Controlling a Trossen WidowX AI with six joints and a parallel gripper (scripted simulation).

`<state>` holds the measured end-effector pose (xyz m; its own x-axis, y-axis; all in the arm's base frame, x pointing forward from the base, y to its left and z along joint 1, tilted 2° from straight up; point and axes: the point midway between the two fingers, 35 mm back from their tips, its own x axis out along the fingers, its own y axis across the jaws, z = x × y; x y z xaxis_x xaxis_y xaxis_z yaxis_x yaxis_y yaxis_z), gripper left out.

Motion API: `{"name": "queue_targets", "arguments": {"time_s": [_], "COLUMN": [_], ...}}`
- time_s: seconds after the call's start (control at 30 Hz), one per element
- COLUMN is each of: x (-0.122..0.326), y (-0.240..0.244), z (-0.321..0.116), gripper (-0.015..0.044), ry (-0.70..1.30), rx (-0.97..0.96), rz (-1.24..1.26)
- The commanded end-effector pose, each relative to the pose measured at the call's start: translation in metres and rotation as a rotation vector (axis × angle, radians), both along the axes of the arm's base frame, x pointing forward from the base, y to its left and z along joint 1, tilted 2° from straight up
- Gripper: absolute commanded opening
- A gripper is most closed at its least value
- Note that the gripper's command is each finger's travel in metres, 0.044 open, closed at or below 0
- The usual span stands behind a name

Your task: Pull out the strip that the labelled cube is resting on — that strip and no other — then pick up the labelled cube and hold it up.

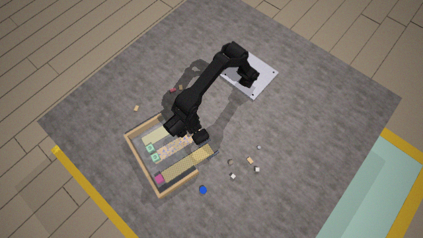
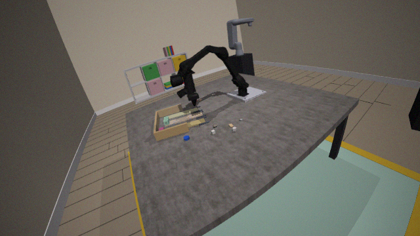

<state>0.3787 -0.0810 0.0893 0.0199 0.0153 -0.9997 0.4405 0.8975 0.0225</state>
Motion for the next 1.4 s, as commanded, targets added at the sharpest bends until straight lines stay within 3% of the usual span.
{"name": "queue_targets", "arguments": {"time_s": [0.0,1.37], "x": [0.0,-0.005], "y": [0.0,0.003], "z": [-0.01,-0.065], "gripper": [0.0,0.0], "ry": [0.011,0.011], "rx": [-0.002,-0.002], "rz": [-0.005,-0.005]}}
